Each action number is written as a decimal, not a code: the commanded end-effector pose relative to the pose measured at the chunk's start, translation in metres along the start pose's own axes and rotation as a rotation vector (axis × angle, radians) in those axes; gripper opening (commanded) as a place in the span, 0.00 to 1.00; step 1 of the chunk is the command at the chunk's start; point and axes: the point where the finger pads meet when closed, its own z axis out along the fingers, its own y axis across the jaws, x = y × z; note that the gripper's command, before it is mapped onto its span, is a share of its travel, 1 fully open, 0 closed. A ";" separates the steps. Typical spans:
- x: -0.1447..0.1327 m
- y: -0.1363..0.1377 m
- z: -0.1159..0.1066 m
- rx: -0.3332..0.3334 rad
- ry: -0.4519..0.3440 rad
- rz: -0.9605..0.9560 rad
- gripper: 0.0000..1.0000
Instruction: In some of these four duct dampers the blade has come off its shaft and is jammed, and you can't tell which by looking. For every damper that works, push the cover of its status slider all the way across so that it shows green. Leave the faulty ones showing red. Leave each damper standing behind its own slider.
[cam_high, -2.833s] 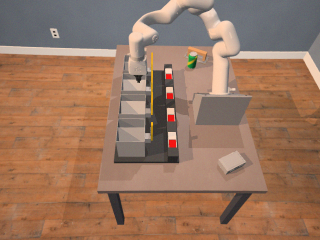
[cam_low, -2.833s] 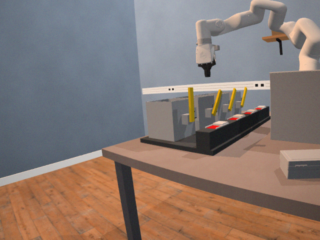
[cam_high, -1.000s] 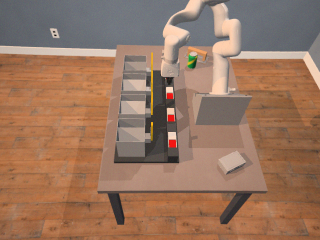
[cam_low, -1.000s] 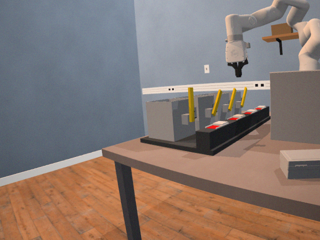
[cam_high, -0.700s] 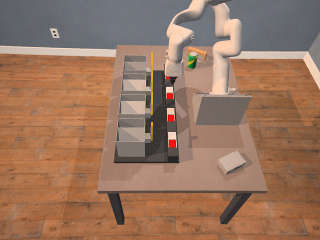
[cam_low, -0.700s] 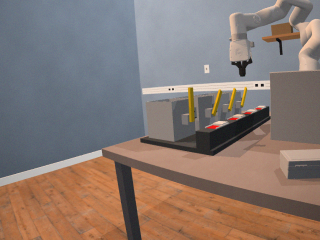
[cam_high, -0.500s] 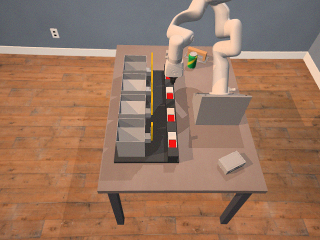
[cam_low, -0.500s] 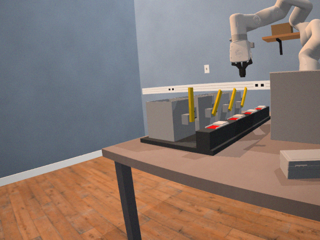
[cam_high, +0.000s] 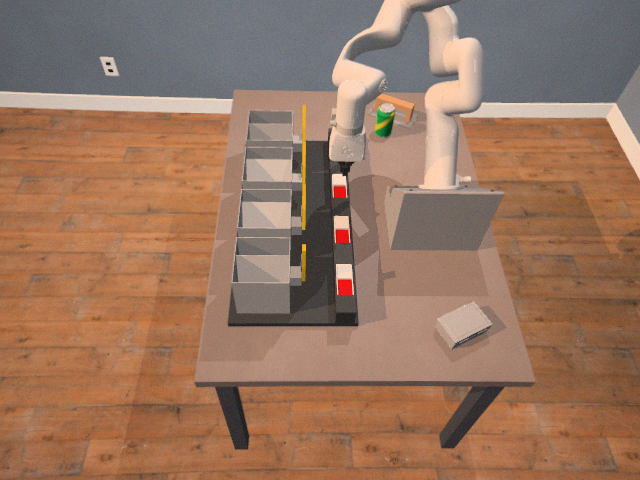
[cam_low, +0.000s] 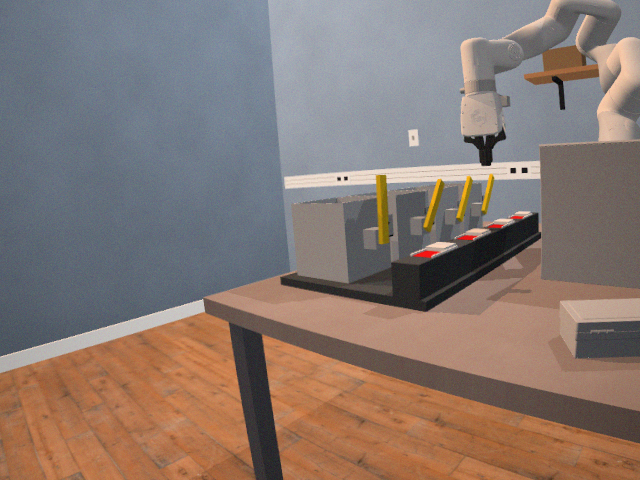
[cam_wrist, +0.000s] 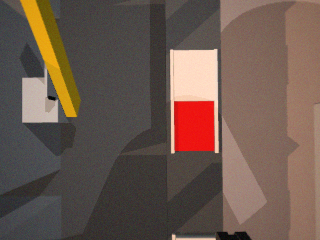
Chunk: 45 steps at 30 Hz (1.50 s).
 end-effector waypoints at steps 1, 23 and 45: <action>0.000 -0.001 0.011 0.003 -0.002 0.001 0.00; -0.001 -0.001 0.070 0.003 -0.002 0.001 0.00; -0.001 -0.002 0.078 0.003 -0.002 0.001 0.00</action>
